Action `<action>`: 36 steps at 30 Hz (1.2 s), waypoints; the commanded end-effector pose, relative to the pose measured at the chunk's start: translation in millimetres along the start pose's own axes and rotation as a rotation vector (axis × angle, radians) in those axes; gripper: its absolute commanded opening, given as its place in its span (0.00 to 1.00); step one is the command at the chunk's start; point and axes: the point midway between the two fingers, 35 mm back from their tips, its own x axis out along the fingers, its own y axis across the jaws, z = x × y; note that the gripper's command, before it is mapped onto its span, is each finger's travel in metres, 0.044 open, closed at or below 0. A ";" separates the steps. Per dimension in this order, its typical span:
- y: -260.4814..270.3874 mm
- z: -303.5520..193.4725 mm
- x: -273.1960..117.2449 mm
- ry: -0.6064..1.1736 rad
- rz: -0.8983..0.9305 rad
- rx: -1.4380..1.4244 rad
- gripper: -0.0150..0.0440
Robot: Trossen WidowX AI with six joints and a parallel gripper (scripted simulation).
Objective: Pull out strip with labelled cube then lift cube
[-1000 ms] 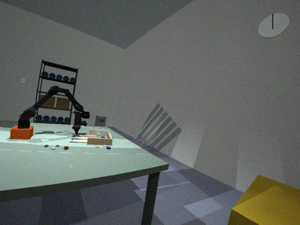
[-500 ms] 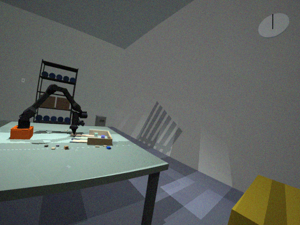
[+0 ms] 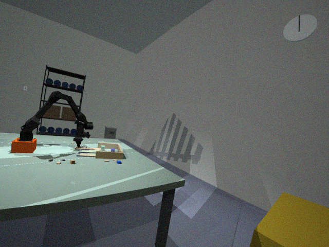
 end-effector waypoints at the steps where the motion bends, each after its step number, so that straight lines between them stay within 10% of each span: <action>1: 0.4 -14.9 4.2 0.026 -0.005 -0.008 0.25; 36: 1.0 -68.0 3.4 0.030 -0.004 -0.008 0.25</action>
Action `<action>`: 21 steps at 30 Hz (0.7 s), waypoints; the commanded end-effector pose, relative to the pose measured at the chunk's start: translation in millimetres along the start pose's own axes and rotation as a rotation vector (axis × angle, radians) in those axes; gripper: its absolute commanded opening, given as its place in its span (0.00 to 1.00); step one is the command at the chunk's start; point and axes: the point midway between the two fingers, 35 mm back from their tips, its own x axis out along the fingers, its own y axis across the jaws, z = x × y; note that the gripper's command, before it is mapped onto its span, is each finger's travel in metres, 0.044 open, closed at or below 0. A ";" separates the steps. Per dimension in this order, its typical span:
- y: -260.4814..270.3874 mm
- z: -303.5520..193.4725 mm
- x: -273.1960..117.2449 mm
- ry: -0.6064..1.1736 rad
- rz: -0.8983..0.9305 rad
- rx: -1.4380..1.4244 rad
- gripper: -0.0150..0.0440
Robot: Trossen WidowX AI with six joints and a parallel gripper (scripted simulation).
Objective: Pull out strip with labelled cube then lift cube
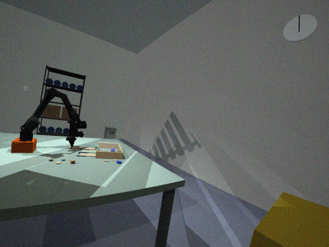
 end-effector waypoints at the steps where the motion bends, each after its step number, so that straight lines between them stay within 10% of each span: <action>1: -1.3 -15.9 4.2 0.028 -0.007 -0.008 0.25; 21: -0.9 -45.5 3.7 0.030 -0.007 -0.008 0.25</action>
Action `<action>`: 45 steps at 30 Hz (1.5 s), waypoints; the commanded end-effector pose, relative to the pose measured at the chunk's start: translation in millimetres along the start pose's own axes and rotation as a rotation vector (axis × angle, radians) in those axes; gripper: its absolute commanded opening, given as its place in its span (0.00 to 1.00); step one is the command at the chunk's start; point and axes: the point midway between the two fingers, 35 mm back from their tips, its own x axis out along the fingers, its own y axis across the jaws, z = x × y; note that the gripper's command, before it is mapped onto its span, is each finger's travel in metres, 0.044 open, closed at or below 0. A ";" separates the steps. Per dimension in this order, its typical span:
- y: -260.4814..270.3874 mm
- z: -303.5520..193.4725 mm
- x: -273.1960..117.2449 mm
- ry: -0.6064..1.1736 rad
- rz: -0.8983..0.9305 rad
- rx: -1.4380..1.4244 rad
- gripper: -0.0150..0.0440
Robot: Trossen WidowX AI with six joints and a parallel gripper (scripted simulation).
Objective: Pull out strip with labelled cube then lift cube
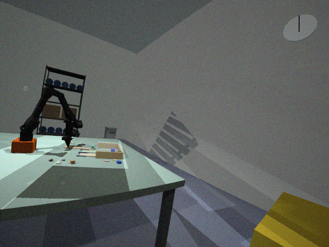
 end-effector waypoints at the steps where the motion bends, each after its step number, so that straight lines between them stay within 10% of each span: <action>1: -2.6 -15.9 4.2 0.029 -0.009 -0.008 0.25; 45: 1.0 -6.8 -42.4 0.029 -0.008 -0.008 0.25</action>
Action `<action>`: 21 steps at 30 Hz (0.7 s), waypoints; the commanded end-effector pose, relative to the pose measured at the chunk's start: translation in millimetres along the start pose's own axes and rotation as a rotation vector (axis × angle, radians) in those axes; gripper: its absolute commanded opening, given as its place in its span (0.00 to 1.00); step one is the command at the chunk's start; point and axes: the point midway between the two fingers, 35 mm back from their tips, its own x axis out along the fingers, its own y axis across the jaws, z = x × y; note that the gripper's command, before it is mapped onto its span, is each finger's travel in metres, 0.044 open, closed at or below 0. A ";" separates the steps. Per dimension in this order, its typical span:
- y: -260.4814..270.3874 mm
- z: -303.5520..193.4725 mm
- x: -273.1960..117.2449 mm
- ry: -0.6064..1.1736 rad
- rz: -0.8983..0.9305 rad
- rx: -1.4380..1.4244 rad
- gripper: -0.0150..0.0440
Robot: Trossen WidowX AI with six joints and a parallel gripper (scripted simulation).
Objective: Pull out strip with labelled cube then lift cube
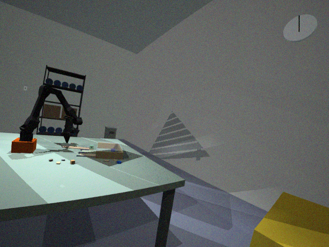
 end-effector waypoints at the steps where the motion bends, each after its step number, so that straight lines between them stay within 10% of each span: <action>1: 0.7 0.5 -9.6 -0.001 0.008 -0.004 0.25; 17: -3.9 67.6 -18.6 -0.006 0.007 -0.084 0.97; 21: -4.9 83.2 -21.7 -0.007 0.007 -0.084 1.00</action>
